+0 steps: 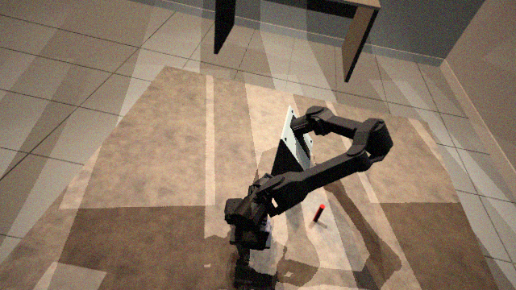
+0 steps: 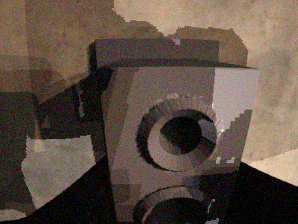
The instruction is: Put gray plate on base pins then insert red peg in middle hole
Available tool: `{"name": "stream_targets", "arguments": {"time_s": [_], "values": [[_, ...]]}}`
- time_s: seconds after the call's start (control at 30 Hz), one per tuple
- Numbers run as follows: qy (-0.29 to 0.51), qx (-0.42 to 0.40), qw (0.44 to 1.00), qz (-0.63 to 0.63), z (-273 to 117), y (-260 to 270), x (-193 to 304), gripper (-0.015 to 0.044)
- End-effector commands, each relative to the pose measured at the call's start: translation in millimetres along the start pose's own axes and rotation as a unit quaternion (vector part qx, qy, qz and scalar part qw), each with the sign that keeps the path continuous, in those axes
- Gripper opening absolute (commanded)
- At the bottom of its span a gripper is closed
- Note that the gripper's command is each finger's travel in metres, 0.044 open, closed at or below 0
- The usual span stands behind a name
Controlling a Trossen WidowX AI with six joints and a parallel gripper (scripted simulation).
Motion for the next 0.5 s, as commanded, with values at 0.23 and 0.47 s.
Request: {"name": "stream_targets", "arguments": {"time_s": [0.23, 0.47], "values": [[0.0, -0.001, 1.0, -0.001, -0.8, 0.4, 0.3, 0.0184], [0.0, -0.001, 1.0, -0.001, -0.8, 0.4, 0.3, 0.0367]]}}
Point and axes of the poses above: the point midway between the two fingers, 35 mm back from their tips, its own z axis out along the fingers, its own y axis across the jaws, x = y × z, the point moved 9 cm from there along -z, back along the fingers, and after that the axes turned 3 degrees about z, right-handed, at the moved point
